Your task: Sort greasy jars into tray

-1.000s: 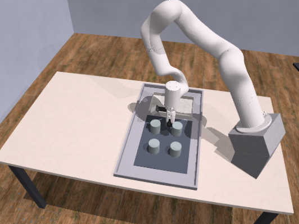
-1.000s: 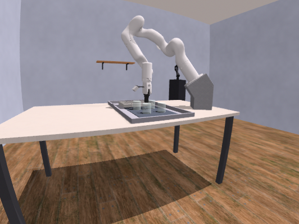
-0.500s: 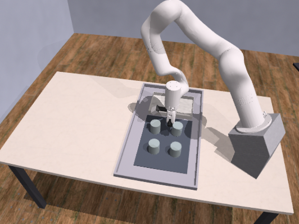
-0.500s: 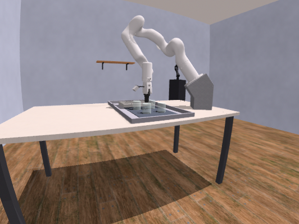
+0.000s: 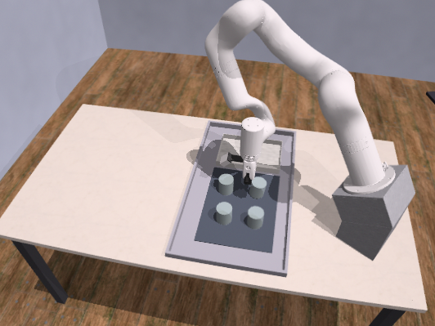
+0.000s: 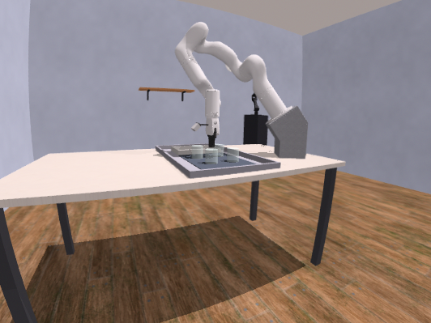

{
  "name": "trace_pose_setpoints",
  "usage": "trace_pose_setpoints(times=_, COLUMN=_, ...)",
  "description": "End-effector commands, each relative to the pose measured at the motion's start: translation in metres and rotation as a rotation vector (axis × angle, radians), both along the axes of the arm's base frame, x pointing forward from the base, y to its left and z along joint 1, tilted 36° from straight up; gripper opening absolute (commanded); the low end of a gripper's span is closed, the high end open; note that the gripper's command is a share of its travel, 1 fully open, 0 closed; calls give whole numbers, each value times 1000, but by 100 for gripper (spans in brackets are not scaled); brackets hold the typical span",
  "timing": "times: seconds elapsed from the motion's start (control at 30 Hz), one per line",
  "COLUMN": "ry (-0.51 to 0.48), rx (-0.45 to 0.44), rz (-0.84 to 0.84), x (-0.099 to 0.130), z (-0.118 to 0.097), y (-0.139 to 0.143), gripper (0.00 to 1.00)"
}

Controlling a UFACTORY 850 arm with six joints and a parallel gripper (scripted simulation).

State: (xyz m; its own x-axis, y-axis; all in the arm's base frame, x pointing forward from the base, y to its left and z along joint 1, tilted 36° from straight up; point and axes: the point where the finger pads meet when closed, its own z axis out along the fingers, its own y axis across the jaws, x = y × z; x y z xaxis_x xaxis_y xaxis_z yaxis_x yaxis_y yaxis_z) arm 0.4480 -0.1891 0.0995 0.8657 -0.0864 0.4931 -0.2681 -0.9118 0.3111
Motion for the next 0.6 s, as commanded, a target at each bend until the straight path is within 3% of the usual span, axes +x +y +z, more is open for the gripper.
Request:
trace_pose_setpoints(times=0.0, ry=0, rx=0, rz=0, x=-1, z=0, y=0, gripper=0)
trace_pose_setpoints(times=0.57, ry=0, rx=0, rz=0, x=-3, z=1, y=1, gripper=0)
